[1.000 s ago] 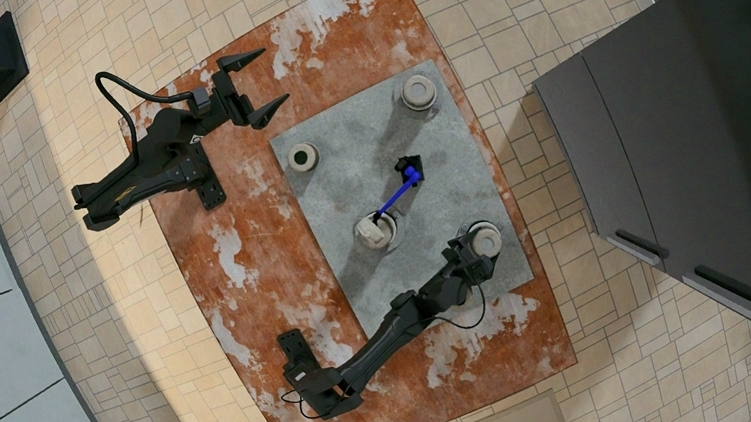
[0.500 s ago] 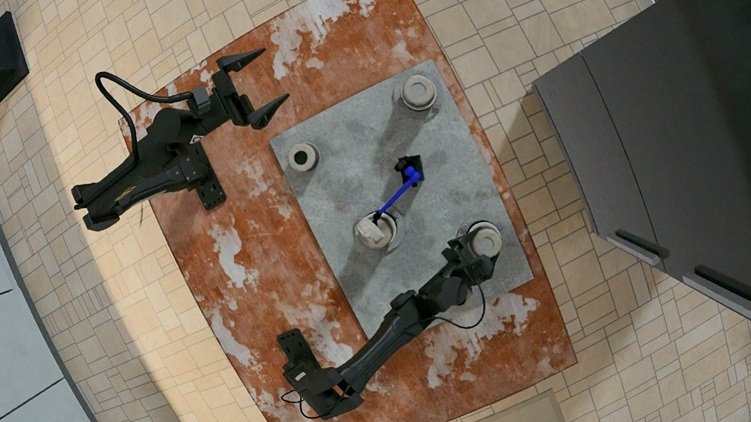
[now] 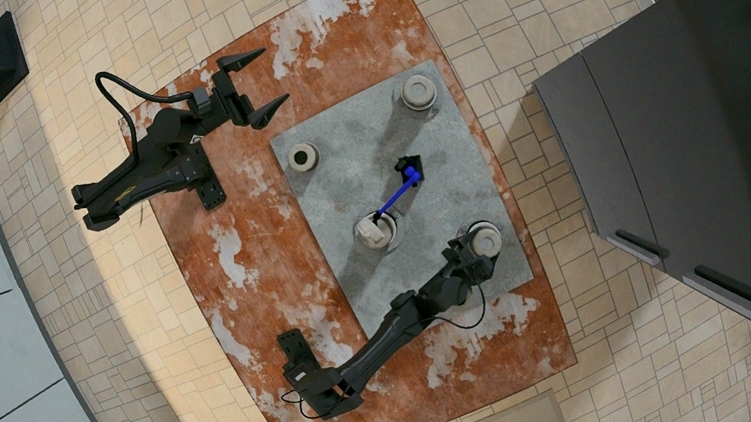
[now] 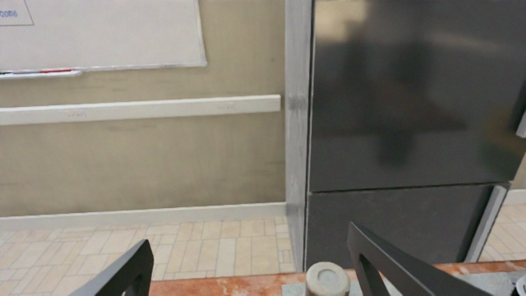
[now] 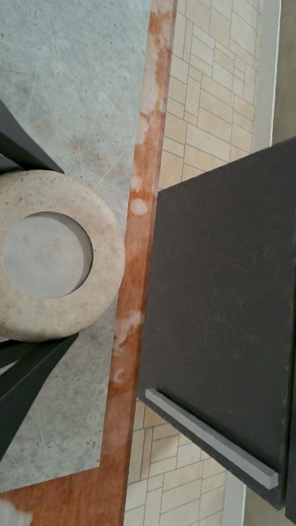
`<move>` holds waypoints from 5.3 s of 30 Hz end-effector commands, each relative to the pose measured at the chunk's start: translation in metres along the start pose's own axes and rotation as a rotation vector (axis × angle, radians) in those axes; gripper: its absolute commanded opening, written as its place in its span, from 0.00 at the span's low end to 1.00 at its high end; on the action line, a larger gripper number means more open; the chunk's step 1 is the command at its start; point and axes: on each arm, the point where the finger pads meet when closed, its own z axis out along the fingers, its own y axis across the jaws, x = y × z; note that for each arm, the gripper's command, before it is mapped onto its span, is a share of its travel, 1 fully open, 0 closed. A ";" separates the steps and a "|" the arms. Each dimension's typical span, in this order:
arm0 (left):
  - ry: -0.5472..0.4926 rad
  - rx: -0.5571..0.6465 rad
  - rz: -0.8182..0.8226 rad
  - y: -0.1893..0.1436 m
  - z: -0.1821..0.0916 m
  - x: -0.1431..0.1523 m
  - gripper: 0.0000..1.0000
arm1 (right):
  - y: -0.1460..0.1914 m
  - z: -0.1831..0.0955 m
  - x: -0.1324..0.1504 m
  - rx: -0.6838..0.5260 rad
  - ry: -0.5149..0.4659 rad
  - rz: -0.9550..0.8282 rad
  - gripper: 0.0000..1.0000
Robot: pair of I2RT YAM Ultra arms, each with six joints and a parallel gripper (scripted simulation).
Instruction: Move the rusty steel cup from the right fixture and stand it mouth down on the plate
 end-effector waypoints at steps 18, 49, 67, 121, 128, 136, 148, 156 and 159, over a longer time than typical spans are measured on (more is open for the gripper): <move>-0.035 -0.007 0.001 0.004 -0.005 -0.015 1.00 | -0.002 -0.016 -0.039 -0.005 -0.050 0.010 0.75; -0.035 -0.007 0.001 0.004 -0.005 -0.015 1.00 | -0.002 -0.033 -0.078 -0.005 -0.088 0.009 0.75; -0.035 -0.007 0.001 0.004 -0.005 -0.015 1.00 | -0.003 -0.035 -0.073 -0.003 -0.053 0.008 0.75; -0.035 -0.007 0.001 0.004 -0.005 -0.015 1.00 | -0.003 -0.048 -0.101 -0.005 -0.064 -0.006 0.75; -0.035 -0.007 0.001 0.004 -0.005 -0.015 1.00 | -0.004 -0.050 -0.104 -0.004 -0.066 -0.006 0.75; -0.035 -0.007 0.001 0.004 -0.005 -0.015 1.00 | -0.006 -0.052 -0.107 -0.002 -0.067 -0.004 0.75; -0.035 -0.007 0.001 0.004 -0.005 -0.015 1.00 | 0.002 -0.056 -0.115 -0.012 -0.082 -0.011 0.75; -0.035 -0.007 0.001 0.004 -0.005 -0.015 1.00 | 0.001 -0.056 -0.114 -0.011 -0.084 -0.010 0.75; -0.035 -0.007 0.001 0.004 -0.005 -0.015 1.00 | 0.001 -0.056 -0.114 -0.011 -0.083 -0.010 0.75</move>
